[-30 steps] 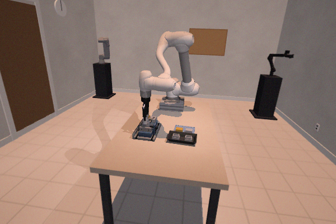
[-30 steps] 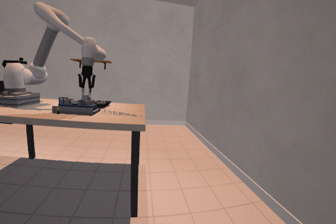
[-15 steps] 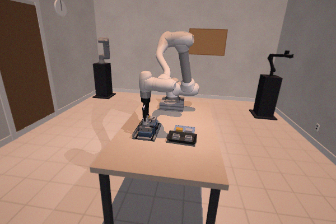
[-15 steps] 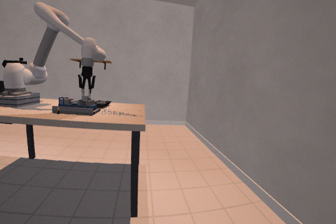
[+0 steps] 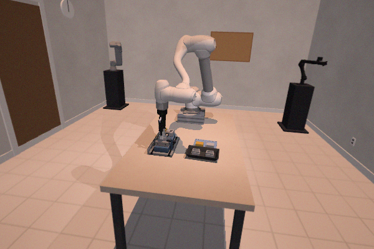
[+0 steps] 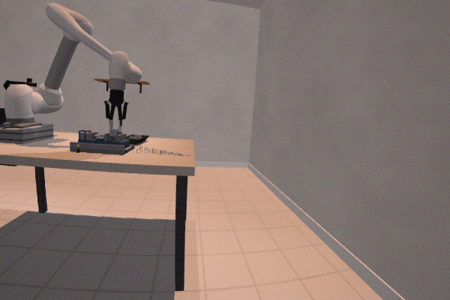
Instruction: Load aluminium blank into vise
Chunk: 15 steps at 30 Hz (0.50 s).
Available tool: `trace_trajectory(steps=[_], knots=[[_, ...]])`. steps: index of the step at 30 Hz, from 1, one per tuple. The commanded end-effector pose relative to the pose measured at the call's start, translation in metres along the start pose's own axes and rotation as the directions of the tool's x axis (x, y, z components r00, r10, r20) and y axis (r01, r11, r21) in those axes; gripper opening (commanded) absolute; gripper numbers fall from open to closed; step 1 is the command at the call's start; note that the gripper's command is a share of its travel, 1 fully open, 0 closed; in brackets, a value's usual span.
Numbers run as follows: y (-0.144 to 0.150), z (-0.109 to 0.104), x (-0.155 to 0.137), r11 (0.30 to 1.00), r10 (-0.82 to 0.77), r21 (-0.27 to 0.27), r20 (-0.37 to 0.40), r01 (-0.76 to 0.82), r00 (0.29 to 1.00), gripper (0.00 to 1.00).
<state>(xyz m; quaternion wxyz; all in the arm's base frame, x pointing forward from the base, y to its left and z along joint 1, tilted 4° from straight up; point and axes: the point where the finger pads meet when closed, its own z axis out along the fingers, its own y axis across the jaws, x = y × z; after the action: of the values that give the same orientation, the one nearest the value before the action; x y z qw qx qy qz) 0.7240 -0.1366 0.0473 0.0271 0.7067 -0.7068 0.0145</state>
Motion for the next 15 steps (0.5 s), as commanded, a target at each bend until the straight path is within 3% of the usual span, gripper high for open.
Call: trace_trajectory(steps=[1, 15], knots=[[0.0000, 0.0006, 0.0000, 1.000, 0.000, 0.000, 0.000, 0.000, 1.000, 0.00], [0.0000, 0.0028, 0.0000, 1.000, 0.000, 0.000, 0.000, 0.000, 1.000, 0.00]])
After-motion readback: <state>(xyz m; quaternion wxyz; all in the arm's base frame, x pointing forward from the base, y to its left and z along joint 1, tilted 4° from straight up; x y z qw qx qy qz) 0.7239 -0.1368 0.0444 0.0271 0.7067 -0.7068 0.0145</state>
